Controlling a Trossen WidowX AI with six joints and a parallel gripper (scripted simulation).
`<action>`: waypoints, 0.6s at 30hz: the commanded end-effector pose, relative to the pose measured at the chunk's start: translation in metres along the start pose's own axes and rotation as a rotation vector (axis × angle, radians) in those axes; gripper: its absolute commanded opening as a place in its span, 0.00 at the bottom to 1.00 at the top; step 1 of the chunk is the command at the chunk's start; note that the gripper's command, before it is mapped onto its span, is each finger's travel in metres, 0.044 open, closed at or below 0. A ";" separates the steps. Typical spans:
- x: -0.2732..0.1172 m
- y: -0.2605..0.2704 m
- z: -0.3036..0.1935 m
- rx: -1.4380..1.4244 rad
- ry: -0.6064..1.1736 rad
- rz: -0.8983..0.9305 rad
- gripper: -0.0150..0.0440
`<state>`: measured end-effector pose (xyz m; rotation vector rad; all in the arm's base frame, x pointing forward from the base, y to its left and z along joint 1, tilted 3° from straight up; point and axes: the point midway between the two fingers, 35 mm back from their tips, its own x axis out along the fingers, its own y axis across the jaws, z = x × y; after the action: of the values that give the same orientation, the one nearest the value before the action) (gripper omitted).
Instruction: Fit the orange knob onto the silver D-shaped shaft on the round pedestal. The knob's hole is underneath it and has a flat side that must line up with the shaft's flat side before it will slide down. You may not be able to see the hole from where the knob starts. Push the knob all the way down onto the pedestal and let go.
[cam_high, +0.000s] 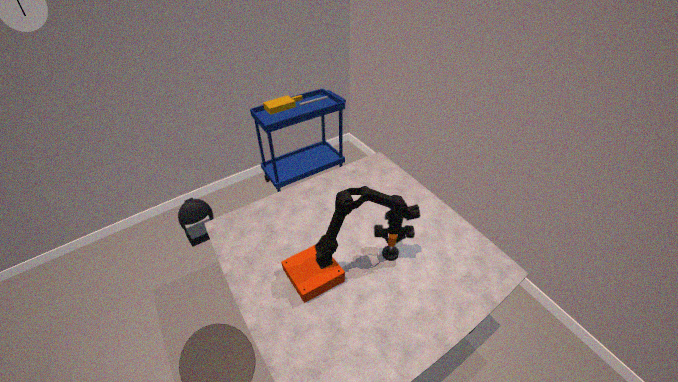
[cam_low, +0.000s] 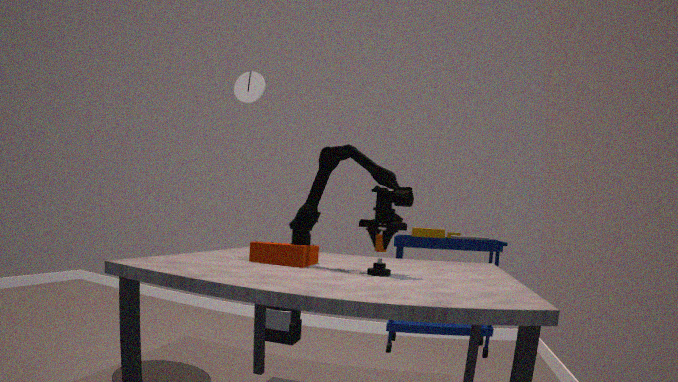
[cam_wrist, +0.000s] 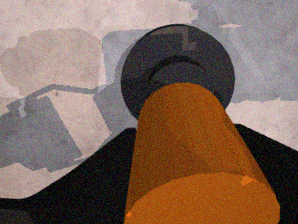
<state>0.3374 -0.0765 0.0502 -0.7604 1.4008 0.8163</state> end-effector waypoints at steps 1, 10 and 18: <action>0.002 -0.003 -0.002 -0.005 0.001 -0.007 0.25; 0.026 -0.003 -0.003 -0.001 0.001 -0.007 0.25; 0.022 -0.005 -0.003 0.000 0.001 -0.007 0.25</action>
<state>0.3381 -0.0790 0.0272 -0.7600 1.4001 0.8149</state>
